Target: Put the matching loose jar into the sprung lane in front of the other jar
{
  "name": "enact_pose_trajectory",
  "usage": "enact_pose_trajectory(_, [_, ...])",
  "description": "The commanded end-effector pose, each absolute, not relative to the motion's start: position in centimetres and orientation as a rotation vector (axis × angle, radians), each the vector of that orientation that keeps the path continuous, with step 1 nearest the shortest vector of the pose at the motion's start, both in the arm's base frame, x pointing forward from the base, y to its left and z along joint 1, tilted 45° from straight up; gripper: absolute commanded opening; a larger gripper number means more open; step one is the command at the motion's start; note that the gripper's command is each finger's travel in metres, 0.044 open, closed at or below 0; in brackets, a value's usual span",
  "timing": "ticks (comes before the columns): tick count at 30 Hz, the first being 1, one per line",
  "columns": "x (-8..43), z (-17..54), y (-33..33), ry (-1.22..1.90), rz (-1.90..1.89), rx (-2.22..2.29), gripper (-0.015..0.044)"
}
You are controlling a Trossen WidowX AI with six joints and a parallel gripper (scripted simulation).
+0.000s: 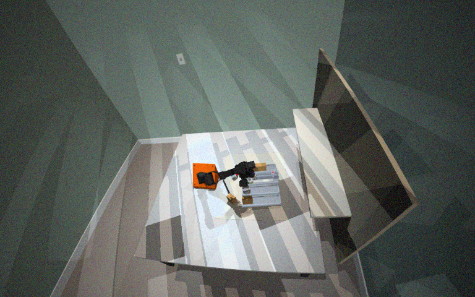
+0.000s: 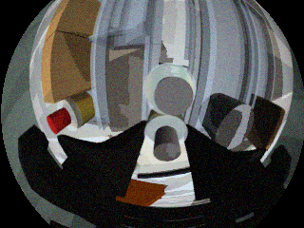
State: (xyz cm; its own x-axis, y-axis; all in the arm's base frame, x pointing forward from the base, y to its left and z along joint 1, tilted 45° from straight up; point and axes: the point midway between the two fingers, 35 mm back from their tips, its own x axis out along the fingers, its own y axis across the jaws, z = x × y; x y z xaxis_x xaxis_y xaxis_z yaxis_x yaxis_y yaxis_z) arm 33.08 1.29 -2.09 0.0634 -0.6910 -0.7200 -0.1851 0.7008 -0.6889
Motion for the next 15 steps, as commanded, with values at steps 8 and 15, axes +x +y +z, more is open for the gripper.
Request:
enact_pose_trajectory(8, [32.95, -2.08, 1.28, 1.485, -0.450, -0.758, 0.0000])
enact_pose_trajectory(15, [33.03, -2.10, 1.30, 1.485, -0.450, -0.758, 0.0105])
